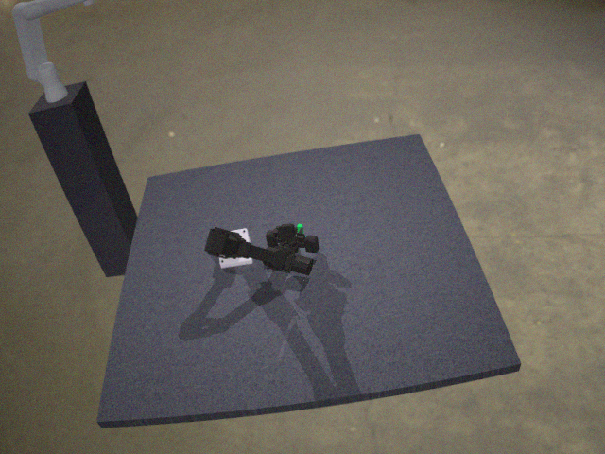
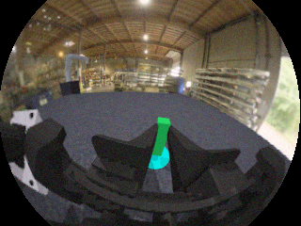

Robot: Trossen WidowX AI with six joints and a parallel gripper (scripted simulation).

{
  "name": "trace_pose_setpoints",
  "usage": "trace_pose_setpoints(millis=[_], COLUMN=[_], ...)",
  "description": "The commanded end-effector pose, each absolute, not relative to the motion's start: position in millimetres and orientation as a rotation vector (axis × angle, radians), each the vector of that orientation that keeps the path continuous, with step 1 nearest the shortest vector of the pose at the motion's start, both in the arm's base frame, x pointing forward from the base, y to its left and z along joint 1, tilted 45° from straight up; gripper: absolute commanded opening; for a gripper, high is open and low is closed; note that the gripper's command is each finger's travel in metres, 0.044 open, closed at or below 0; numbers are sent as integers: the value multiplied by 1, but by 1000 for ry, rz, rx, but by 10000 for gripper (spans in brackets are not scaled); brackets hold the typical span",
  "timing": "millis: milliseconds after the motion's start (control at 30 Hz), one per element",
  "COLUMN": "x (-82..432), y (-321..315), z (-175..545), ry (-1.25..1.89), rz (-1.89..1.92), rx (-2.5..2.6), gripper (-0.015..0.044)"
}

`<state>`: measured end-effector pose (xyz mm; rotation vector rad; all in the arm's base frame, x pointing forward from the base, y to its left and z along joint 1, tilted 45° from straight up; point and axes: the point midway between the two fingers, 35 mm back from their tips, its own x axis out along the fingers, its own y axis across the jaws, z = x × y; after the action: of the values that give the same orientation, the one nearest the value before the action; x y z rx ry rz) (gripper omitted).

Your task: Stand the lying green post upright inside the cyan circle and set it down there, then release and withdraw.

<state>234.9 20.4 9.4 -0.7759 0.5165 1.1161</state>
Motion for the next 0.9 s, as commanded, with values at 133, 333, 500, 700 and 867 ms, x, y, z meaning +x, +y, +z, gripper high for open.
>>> trace_pose_setpoints(millis=[133,333,500,700,867], x=[234,234,234,234,234], y=[15,15,15,15,15], z=[0,0,0,0,0], ry=[518,518,518,518,518], rz=[1118,1118,1118,1118,1118], rx=[-774,-774,-774,-774,-774], gripper=[23,23,127,285,400])
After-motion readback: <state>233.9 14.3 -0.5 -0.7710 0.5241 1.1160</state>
